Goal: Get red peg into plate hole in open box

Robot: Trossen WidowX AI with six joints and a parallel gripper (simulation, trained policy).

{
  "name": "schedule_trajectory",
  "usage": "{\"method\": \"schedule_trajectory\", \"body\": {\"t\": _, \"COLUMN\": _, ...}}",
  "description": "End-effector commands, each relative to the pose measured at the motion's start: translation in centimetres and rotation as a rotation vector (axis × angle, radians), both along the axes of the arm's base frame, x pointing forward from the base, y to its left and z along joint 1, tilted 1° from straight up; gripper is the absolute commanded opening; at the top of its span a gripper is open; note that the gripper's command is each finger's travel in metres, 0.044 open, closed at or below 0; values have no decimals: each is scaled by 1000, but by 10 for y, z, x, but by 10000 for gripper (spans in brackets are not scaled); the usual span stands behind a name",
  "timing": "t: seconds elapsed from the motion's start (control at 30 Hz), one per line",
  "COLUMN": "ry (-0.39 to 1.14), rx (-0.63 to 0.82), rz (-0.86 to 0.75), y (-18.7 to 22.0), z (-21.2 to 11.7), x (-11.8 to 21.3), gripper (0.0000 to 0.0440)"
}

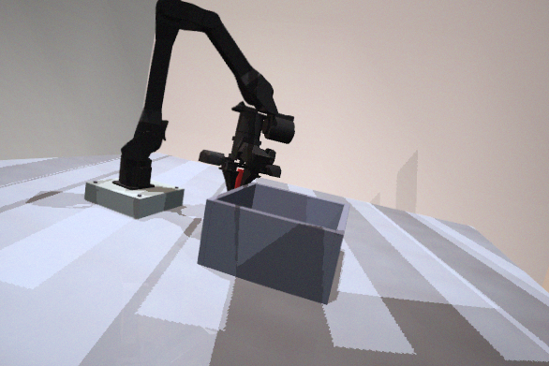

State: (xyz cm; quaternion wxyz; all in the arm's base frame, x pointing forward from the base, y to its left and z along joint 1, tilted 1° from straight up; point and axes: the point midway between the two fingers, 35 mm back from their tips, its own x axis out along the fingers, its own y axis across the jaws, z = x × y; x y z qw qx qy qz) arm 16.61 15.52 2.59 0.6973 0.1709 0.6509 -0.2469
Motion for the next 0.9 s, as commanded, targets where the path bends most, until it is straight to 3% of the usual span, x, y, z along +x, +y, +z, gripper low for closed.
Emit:
{"method": "schedule_trajectory", "body": {"t": 0.0, "ry": -42, "rx": 5, "rz": 6, "y": 2, "z": 21, "x": 11, "gripper": 0}}
{"method": "schedule_trajectory", "body": {"t": 0.4, "ry": -150, "rx": 5, "rz": -73, "y": -6, "z": 77, "x": 44, "gripper": 0}}
{"method": "schedule_trajectory", "body": {"t": 0.87, "ry": -246, "rx": -32, "rz": -241, "y": -46, "z": 101, "x": 95, "gripper": 0}}
